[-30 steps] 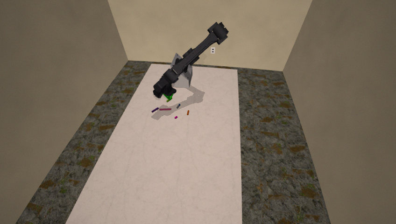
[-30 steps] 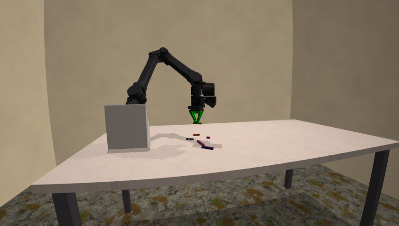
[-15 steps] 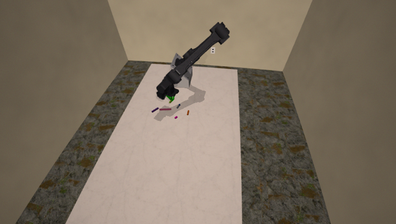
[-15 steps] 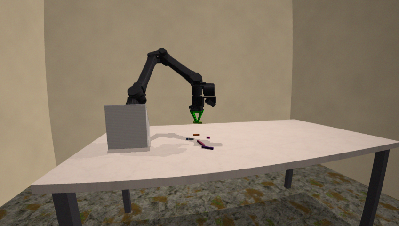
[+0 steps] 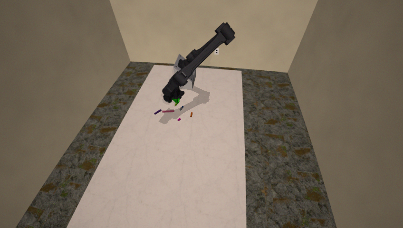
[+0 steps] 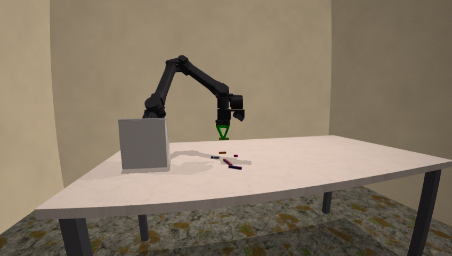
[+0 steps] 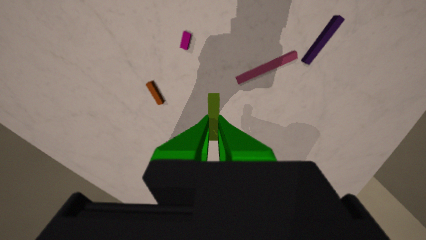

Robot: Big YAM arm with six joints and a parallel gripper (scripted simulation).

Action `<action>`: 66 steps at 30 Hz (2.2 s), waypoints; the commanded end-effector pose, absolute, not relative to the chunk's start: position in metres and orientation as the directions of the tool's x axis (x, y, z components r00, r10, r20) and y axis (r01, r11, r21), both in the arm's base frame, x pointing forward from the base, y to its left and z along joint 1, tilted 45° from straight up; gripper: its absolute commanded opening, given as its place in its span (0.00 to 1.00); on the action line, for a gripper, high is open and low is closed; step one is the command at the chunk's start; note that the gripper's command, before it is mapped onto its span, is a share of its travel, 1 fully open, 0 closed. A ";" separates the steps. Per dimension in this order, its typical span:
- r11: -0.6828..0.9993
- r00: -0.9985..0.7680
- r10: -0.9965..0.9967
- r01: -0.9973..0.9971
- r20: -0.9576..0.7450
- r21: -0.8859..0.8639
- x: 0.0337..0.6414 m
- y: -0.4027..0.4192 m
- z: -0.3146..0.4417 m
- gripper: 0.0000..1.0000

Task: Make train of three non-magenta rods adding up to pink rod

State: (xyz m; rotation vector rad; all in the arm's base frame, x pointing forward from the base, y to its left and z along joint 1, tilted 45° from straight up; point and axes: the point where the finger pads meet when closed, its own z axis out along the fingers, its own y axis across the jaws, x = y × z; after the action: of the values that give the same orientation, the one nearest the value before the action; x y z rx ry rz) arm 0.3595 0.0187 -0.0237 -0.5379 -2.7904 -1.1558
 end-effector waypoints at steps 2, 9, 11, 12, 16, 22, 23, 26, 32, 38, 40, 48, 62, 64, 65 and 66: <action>0.662 -0.946 0.284 0.314 0.160 0.681 0.376 0.014 -0.016 0.04; 0.657 -0.940 0.287 0.334 0.184 0.676 0.369 0.023 -0.026 0.04; 0.654 -0.937 0.287 0.343 0.199 0.674 0.362 0.027 -0.031 0.04; 0.654 -0.937 0.287 0.343 0.199 0.674 0.362 0.029 -0.032 0.04; 0.654 -0.937 0.286 0.343 0.199 0.674 0.363 0.038 -0.042 0.04; 0.654 -0.937 0.286 0.344 0.200 0.674 0.363 0.050 -0.054 0.04; 0.654 -0.937 0.286 0.344 0.200 0.674 0.364 0.053 -0.058 0.04; 0.654 -0.937 0.286 0.344 0.201 0.674 0.364 0.063 -0.067 0.04; 0.654 -0.937 0.286 0.345 0.202 0.673 0.365 0.077 -0.082 0.04; 0.644 -0.931 0.320 0.349 0.174 0.681 0.374 0.068 -0.078 0.04; 0.652 -0.936 0.294 0.344 0.192 0.676 0.368 0.080 -0.085 0.04; 0.652 -0.935 0.293 0.349 0.202 0.673 0.365 0.079 -0.087 0.04; 0.652 -0.935 0.293 0.349 0.201 0.673 0.365 0.079 -0.087 0.04; 0.652 -0.935 0.293 0.349 0.201 0.673 0.365 0.079 -0.087 0.04; 0.652 -0.935 0.293 0.349 0.201 0.673 0.365 0.079 -0.087 0.04; 0.652 -0.935 0.293 0.349 0.201 0.673 0.365 0.079 -0.087 0.04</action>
State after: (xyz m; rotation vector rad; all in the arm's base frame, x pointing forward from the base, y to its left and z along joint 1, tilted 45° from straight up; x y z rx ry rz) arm 0.3683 0.0788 -0.0852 -0.5311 -2.7972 -1.1580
